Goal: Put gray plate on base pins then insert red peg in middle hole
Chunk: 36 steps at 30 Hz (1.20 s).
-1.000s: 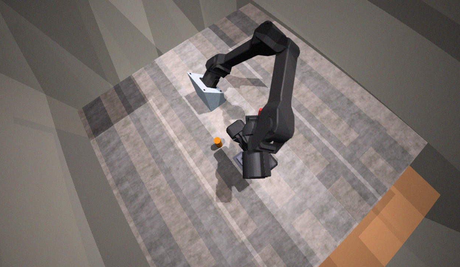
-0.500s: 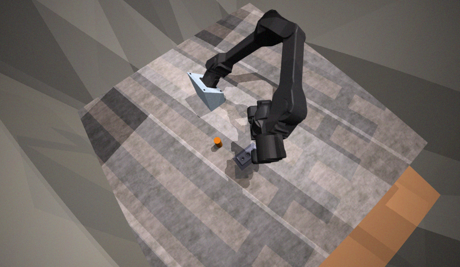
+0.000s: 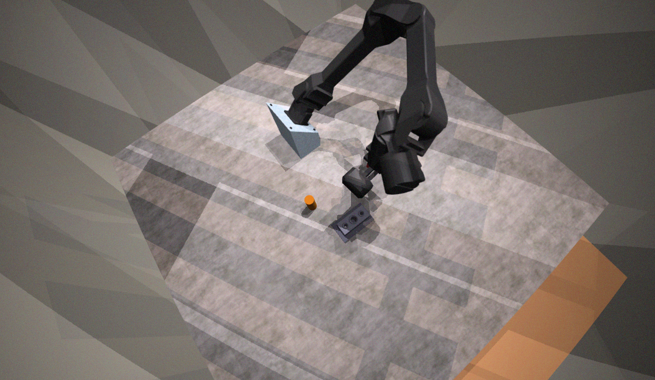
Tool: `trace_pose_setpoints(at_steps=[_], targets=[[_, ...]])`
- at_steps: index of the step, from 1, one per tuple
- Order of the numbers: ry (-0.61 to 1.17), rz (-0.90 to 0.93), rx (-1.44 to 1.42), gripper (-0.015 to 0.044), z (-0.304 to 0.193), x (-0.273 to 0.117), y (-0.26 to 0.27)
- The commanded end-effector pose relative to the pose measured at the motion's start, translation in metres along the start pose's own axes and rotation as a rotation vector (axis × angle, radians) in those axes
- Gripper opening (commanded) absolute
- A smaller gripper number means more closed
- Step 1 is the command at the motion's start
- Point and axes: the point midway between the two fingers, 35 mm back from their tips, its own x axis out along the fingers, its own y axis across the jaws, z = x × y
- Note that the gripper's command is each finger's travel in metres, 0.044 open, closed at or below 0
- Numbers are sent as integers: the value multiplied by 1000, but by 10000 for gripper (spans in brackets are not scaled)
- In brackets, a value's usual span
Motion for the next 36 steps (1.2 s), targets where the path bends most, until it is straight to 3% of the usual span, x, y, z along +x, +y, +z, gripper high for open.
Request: trace_pose_setpoints(at_steps=[1,9,26,31,36], targets=[[13,25,795,440,-43,6,53],[21,24,1232,440,-65,10,74],[22,24,1242,440,-64,10,75],[21,25,1242,440,-64,42,76],[22,25,1242,440,-64,49,77]])
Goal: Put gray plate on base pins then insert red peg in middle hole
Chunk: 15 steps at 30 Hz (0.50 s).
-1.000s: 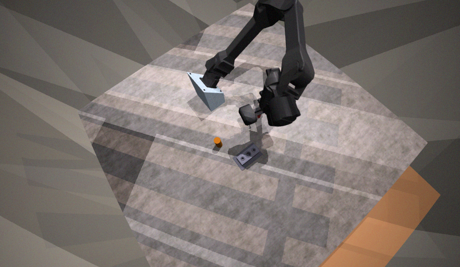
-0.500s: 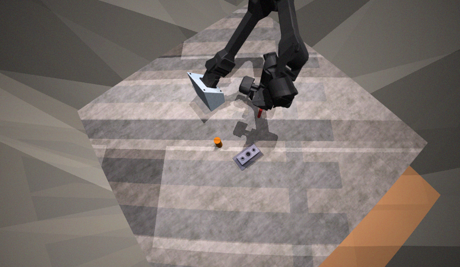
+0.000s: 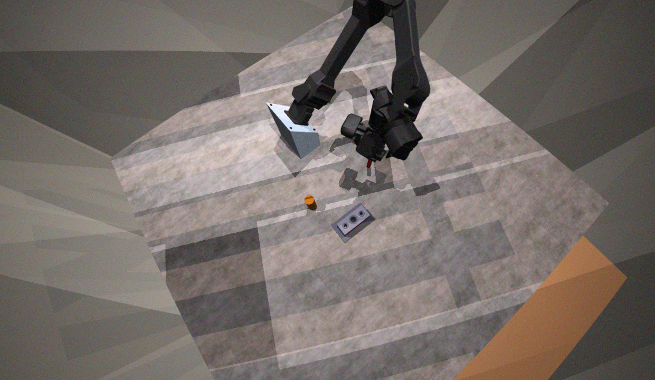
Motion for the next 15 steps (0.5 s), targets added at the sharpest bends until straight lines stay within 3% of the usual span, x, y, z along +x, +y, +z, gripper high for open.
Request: trace_pose_setpoints(at_steps=[1,15], targets=[[4,7,7,440,-1,12,1],[2,6,7,440,0,32,2]])
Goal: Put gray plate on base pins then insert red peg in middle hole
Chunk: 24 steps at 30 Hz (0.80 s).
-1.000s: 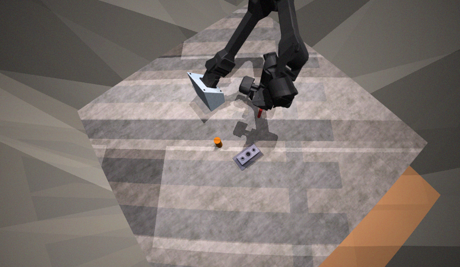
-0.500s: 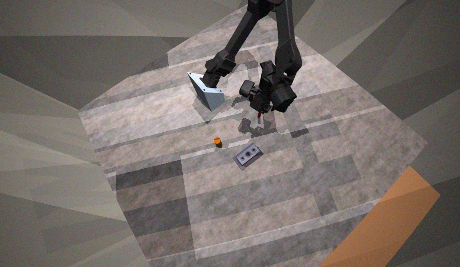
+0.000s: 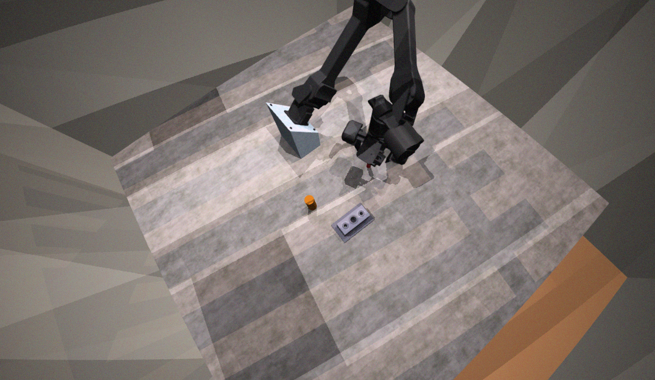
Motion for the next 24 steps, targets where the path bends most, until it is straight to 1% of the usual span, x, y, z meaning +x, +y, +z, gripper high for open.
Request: trace_pose_setpoints(at_steps=[1,24], targets=[[8,-1,11,440,-1,7,-2],[12,1,10,440,-3,44,-2]])
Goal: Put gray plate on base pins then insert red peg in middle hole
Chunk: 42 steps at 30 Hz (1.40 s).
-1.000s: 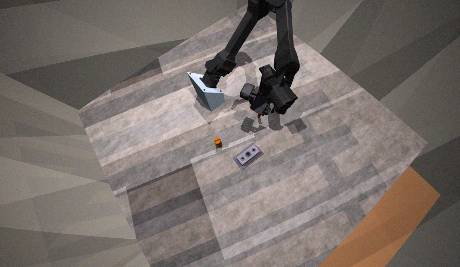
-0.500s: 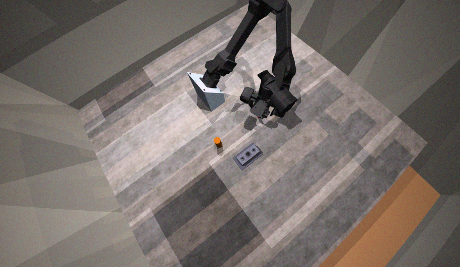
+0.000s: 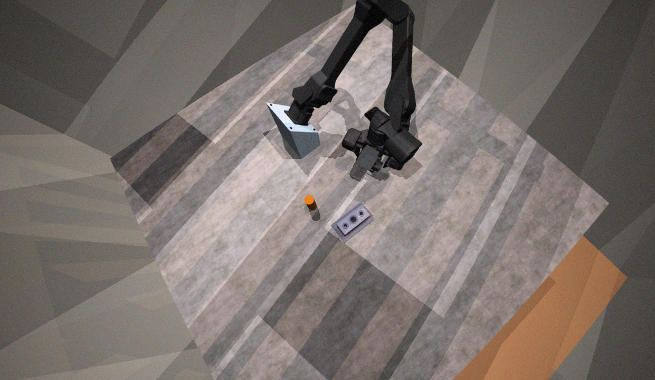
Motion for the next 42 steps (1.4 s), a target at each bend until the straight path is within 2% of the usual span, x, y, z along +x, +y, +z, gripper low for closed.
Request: trace_pose_setpoints(at_steps=[1,2,19,32,42], targets=[[9,-2,11,440,-1,6,-3],[9,-2,11,440,-1,6,-3],[9,-2,11,0,-1,6,-3],[9,-2,11,0,-1,5,-2],[-2,-5,12,0,4,-21,0]])
